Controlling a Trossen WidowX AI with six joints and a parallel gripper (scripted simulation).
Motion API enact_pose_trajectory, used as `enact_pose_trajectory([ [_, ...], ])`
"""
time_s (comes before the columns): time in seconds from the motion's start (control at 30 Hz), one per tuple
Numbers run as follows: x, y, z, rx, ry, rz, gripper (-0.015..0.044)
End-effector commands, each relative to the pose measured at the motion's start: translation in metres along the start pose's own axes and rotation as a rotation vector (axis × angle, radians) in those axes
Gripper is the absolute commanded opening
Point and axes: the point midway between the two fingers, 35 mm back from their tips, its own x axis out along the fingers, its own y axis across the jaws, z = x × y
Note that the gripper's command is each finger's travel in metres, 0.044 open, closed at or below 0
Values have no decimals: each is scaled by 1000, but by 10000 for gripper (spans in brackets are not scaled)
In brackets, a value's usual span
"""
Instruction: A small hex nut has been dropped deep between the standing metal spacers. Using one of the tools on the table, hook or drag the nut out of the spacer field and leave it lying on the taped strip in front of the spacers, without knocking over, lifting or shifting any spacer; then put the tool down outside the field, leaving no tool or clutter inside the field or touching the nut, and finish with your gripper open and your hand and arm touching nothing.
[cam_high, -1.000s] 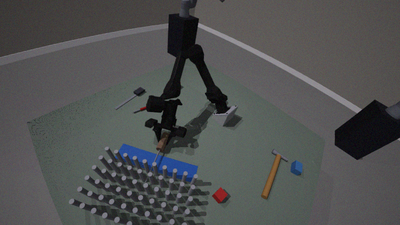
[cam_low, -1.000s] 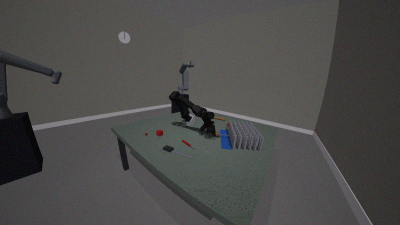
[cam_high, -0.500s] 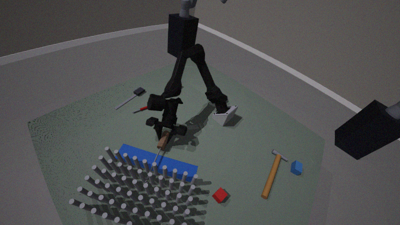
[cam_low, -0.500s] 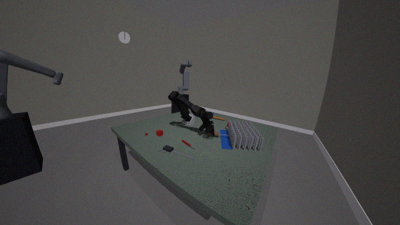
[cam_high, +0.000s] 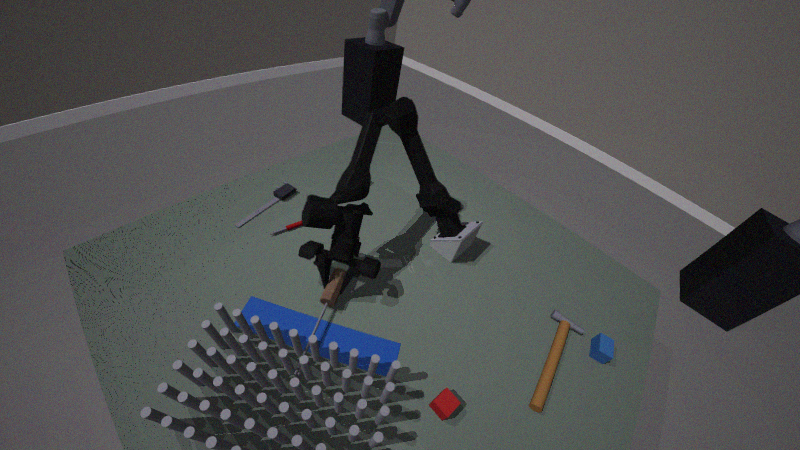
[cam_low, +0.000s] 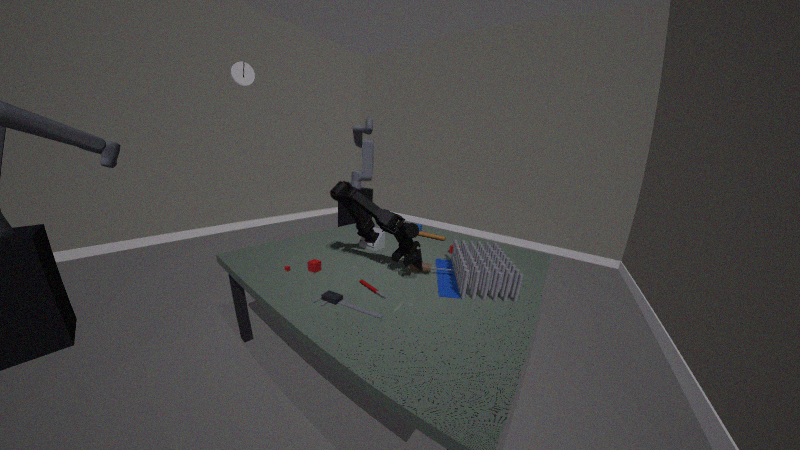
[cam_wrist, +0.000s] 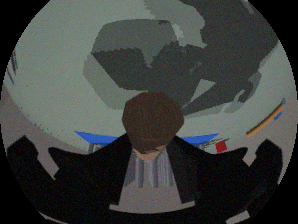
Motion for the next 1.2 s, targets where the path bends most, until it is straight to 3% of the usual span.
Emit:
enact_pose_trajectory([
  [0.0, -4, 1, 1, -4, 9, 1, 0],
  [1.17, -16, 1, 19, -5, 8, 1, 0],
])
